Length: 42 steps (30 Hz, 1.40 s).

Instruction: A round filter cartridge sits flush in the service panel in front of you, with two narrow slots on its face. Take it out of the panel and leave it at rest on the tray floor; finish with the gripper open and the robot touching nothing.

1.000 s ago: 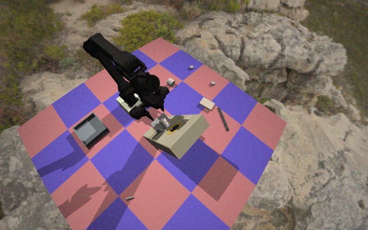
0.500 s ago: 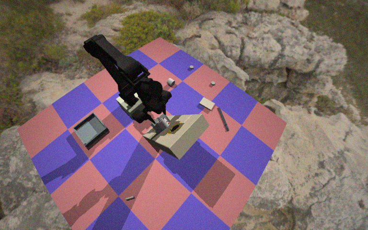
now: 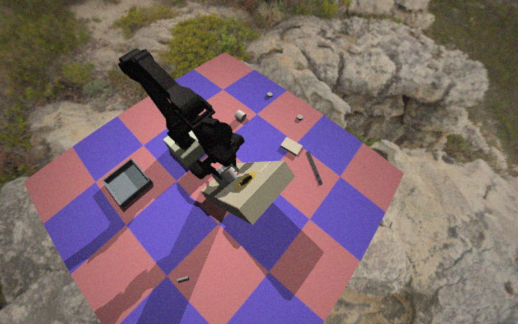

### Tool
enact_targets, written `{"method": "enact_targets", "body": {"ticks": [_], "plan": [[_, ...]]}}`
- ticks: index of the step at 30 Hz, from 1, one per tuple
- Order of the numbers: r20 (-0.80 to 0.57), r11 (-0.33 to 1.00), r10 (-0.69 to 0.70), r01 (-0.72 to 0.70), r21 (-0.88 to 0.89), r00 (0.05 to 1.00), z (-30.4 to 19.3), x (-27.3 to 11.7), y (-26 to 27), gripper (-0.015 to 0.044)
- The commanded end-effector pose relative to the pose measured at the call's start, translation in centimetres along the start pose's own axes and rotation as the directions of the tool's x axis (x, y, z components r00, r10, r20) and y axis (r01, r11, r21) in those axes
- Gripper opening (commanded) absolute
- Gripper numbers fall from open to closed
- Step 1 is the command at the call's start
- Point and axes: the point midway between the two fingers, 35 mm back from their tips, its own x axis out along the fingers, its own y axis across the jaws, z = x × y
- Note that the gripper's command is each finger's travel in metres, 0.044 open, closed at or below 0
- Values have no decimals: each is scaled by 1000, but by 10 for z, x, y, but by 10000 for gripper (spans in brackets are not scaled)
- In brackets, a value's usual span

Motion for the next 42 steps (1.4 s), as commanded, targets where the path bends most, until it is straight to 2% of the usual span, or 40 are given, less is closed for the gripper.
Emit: {"method": "enact_targets", "body": {"ticks": [1,2,4,14,21,29,42], "plan": [[-4,1000,6,-6,-1,1000,-2,6,1,305],[-4,1000,6,-6,-1,1000,-2,6,1,305],[-1,1000,0,0,1,1000,-1,3,0,252],[-1,1000,0,0,1,1000,-1,3,0,186],[-1,1000,0,0,0,1000,7,-1,0,2],[-2,1000,1,-1,0,1000,23,-11,0,0],[-4,1000,2,-2,0,1000,28,-84,0,0]]}}
